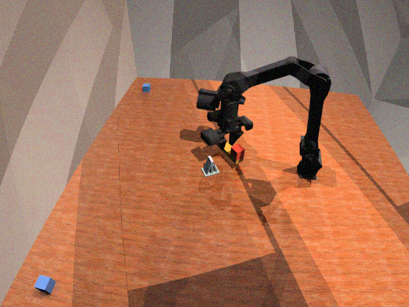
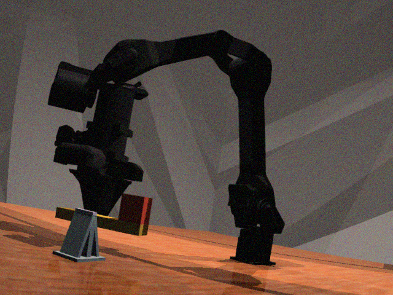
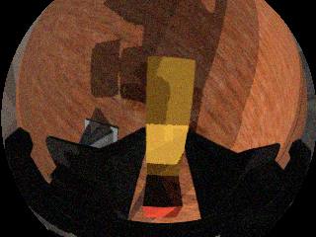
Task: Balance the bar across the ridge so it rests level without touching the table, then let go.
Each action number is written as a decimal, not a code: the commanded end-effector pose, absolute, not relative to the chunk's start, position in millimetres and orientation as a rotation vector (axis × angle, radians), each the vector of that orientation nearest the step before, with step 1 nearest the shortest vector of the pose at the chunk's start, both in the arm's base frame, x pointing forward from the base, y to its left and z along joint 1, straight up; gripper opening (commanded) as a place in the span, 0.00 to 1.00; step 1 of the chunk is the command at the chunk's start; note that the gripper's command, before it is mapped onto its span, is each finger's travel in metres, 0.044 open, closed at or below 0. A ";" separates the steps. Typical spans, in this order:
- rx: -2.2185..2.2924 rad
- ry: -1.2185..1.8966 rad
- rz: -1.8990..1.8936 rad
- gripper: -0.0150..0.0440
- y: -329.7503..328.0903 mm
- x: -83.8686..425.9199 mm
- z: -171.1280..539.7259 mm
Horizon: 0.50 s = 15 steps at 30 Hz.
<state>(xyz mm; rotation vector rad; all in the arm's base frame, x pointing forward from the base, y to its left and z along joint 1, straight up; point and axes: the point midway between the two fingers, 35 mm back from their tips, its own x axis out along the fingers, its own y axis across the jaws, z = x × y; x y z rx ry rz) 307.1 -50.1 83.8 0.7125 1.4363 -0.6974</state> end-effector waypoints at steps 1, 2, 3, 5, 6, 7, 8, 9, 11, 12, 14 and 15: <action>0.714 1.426 -0.697 0.25 -50.6 308.8 95.2; 0.714 1.426 -0.697 0.25 -50.7 308.8 97.8; 0.714 1.426 -0.697 0.25 -50.7 308.8 100.4; 0.714 1.426 -0.697 0.25 -50.7 308.7 105.5; 0.714 1.426 -0.698 0.25 -50.7 308.6 108.1; 0.714 1.425 -0.698 0.25 -50.7 308.4 110.7; 0.714 1.425 -0.698 0.25 -50.6 308.3 113.3; 0.714 1.425 -0.698 0.25 -50.6 308.1 115.9; 0.714 1.425 -0.698 0.25 -50.6 307.7 121.1; 0.714 1.425 -0.699 0.25 -50.6 307.4 123.7; 0.714 1.425 -0.699 0.25 -50.5 306.8 128.9; 0.714 1.425 -0.699 0.25 -50.4 306.5 131.4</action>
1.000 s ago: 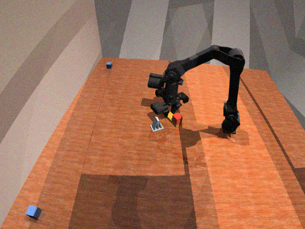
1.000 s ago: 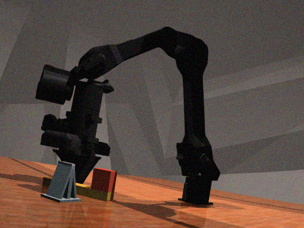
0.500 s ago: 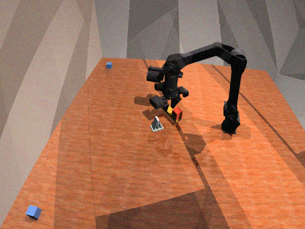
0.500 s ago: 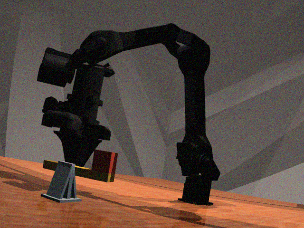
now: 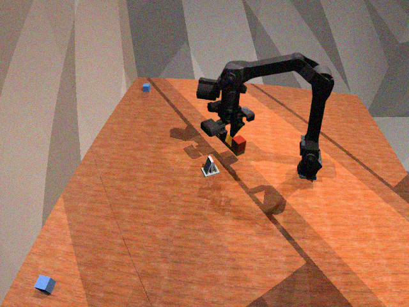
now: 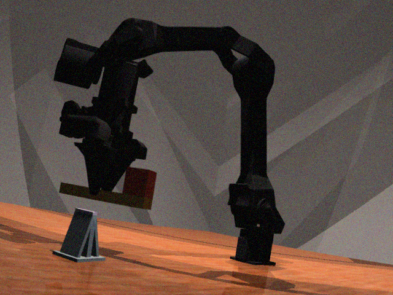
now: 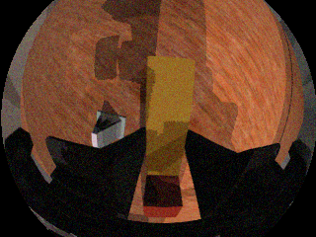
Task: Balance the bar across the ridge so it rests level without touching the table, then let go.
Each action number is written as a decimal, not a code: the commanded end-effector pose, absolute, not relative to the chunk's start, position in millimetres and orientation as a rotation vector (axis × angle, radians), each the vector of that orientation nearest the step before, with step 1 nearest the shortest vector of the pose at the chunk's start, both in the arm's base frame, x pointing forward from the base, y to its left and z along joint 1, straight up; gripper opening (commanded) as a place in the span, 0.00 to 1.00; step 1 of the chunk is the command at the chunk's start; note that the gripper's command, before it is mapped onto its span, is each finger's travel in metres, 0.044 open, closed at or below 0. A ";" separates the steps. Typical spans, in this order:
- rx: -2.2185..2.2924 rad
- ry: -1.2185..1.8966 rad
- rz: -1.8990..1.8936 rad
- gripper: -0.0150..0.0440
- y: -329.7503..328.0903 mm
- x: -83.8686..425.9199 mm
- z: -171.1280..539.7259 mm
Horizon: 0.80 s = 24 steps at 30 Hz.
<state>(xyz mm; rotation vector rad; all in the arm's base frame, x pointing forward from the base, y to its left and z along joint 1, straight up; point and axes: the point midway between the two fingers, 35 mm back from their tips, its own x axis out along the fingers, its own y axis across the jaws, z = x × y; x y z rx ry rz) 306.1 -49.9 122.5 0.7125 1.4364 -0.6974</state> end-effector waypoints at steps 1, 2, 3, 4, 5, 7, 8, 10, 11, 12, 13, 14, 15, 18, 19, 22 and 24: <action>0.714 1.425 -0.699 0.25 -50.4 306.1 134.0; 0.714 1.425 -0.699 0.25 -50.3 305.7 136.6; 0.714 1.425 -0.700 0.25 -50.3 305.3 139.2; 0.714 1.425 -0.700 0.25 -50.2 304.9 141.8; 0.714 1.425 -0.700 0.25 -50.2 304.4 144.4; 0.714 1.425 -0.700 0.25 -50.0 303.4 149.6; 0.714 1.425 -0.700 0.25 -50.0 302.9 152.2; 0.714 1.425 -0.701 0.25 -49.8 301.8 156.9; 0.714 1.425 -0.701 0.25 -49.8 301.5 158.2; 0.708 1.427 -0.696 0.25 -49.6 301.9 158.3; 0.693 1.432 -0.681 0.25 -48.9 303.0 158.4; 0.668 1.440 -0.656 0.25 -47.8 304.8 158.7; 0.637 1.449 -0.625 0.25 -46.4 307.0 159.1; 0.544 1.474 -0.534 0.25 -42.1 313.6 160.1; 0.512 1.482 -0.503 0.25 -40.7 315.8 160.4; 0.419 1.501 -0.412 0.25 -36.0 322.6 161.3; 0.356 1.512 -0.350 0.25 -32.5 327.2 161.8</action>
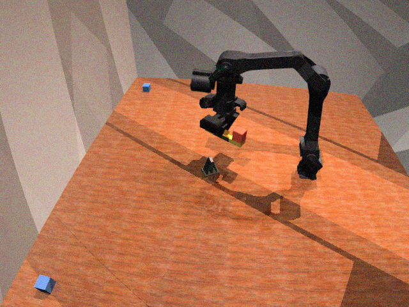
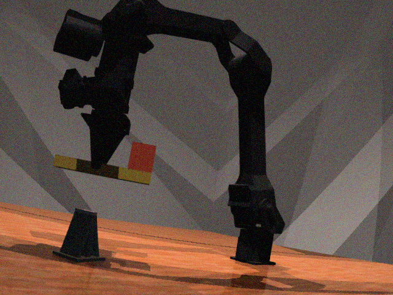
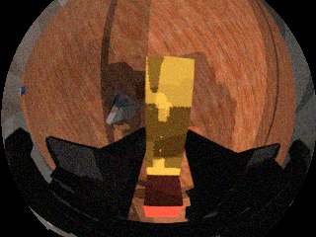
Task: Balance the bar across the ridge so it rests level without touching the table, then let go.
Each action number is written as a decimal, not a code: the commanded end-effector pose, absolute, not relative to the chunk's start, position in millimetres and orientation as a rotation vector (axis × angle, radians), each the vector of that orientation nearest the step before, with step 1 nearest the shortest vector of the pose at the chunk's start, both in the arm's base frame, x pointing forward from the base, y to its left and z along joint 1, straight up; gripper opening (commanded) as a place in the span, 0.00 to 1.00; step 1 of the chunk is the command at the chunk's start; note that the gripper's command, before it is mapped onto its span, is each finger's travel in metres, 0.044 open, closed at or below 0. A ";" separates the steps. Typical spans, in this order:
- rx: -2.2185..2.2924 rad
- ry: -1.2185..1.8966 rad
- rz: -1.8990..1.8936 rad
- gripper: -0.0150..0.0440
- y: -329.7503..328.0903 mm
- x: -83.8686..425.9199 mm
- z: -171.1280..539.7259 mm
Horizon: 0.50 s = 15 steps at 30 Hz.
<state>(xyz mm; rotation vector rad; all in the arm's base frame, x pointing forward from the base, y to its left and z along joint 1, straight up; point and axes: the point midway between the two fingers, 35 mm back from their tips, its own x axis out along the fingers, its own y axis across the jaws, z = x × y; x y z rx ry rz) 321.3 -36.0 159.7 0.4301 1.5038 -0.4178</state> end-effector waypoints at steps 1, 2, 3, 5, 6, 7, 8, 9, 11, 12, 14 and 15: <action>0.325 1.517 -0.320 0.25 -30.8 329.5 162.1; 0.294 1.521 -0.289 0.25 -29.0 331.7 162.3; 0.262 1.525 -0.258 0.25 -27.1 334.2 162.6; 0.200 1.531 -0.197 0.25 -23.1 339.0 163.0; 0.168 1.534 -0.166 0.25 -21.0 341.3 163.2; 0.137 1.536 -0.135 0.25 -18.9 343.7 163.4; 0.105 1.537 -0.104 0.25 -16.5 346.2 163.6; 0.074 1.539 -0.074 0.25 -14.1 348.6 163.7; 0.011 1.539 -0.012 0.25 -9.1 353.5 164.0; -0.020 1.539 0.019 0.25 -6.6 355.9 164.1; -0.083 1.537 0.080 0.25 -0.6 360.8 164.2; -0.114 1.536 0.111 0.25 2.5 363.2 164.3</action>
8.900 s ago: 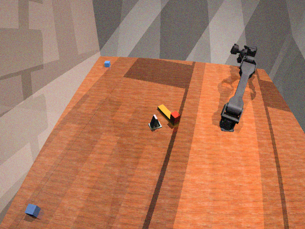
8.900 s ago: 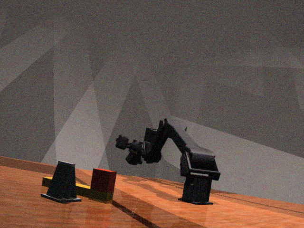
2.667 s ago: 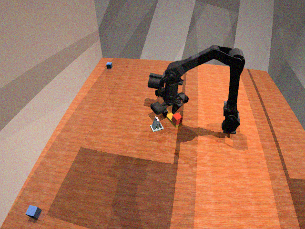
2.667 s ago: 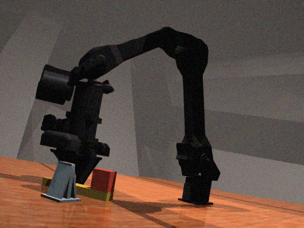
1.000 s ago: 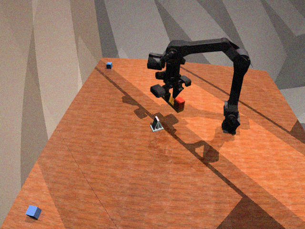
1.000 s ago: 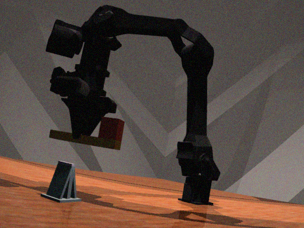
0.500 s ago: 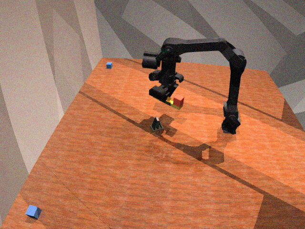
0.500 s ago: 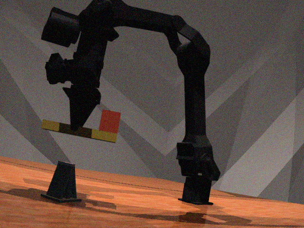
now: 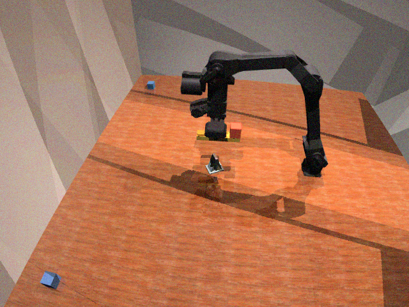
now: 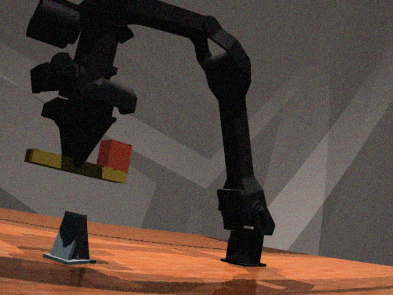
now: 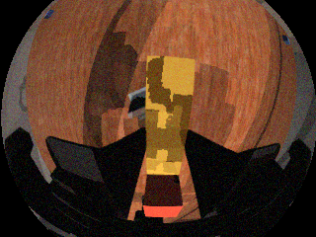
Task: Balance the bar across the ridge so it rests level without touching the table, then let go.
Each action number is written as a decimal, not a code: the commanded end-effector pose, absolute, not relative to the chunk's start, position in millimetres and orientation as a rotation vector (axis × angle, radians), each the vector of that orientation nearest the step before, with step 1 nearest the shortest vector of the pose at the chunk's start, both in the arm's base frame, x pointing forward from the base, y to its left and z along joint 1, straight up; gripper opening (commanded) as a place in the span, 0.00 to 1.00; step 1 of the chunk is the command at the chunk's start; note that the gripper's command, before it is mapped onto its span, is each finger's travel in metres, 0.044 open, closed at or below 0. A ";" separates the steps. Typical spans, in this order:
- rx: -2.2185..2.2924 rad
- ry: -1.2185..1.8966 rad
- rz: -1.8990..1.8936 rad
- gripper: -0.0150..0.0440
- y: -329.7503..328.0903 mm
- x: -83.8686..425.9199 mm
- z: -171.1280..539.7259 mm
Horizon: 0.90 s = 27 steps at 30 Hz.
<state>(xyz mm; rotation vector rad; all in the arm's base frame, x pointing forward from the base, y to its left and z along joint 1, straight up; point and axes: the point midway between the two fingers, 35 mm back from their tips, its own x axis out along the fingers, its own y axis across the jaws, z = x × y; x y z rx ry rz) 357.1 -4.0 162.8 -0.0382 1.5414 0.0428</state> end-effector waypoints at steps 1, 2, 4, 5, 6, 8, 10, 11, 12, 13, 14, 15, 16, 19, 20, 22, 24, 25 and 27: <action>-0.146 1.534 0.142 0.25 5.6 365.5 164.3; -0.177 1.531 0.173 0.25 8.8 367.8 164.3; -0.227 1.526 0.222 0.25 15.2 371.5 164.2; -0.251 1.524 0.246 0.25 18.4 373.2 164.2; -0.275 1.521 0.269 0.25 21.6 374.8 164.1; -0.320 1.514 0.313 0.25 28.7 377.6 164.0; -0.355 1.508 0.349 0.25 35.6 379.5 163.9; -0.369 1.506 0.362 0.25 38.2 380.1 163.8; -0.377 1.505 0.370 0.25 39.8 380.5 163.8; -0.377 1.505 0.370 0.25 39.8 380.5 163.5; -0.377 1.505 0.370 0.25 39.9 380.6 163.0; -0.377 1.505 0.370 0.25 40.0 380.7 162.2; -0.377 1.505 0.370 0.25 40.3 380.8 161.2; -0.377 1.504 0.370 0.25 41.3 381.3 156.9; -0.377 1.504 0.371 0.25 41.7 381.5 155.3; -0.378 1.504 0.371 0.25 42.4 382.0 152.1; -0.378 1.504 0.371 0.25 42.6 382.0 149.1; -0.378 1.504 0.371 0.25 42.8 382.0 147.5; -0.378 1.504 0.371 0.25 43.0 381.9 144.4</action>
